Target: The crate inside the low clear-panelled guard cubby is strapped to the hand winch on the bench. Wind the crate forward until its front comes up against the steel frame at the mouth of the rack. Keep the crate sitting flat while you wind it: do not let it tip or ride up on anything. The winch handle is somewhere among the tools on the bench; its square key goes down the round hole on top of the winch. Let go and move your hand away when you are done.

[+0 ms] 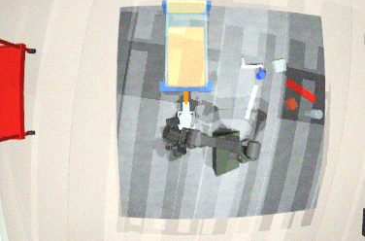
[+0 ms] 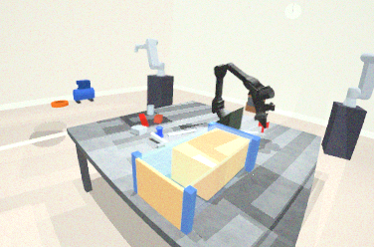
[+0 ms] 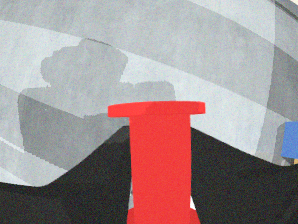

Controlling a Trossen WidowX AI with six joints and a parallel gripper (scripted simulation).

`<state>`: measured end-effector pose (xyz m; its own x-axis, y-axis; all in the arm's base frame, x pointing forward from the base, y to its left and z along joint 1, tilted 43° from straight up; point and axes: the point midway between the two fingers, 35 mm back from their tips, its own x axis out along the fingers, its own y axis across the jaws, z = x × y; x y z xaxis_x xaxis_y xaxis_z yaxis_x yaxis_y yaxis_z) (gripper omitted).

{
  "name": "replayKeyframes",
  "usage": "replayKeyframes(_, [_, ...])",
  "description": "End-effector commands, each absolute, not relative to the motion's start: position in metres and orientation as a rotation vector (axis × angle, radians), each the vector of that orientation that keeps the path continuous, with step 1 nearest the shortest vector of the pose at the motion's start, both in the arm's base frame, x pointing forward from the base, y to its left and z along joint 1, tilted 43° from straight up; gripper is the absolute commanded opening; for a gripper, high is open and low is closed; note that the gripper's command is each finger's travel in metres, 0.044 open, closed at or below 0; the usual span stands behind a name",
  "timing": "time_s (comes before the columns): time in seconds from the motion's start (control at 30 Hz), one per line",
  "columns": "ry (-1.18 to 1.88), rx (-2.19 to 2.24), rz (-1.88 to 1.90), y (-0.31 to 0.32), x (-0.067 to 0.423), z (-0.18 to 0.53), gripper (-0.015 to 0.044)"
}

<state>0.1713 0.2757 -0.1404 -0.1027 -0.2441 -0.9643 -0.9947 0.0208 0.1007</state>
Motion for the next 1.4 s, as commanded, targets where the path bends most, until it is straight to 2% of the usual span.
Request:
replayKeyframes(0.0, [1.501, -1.339, 1.151, 0.267, 0.160, -0.137, 0.0000])
replayKeyframes(1.37, [1.506, -1.340, 1.151, 0.235, 0.134, -0.106, 0.0000])
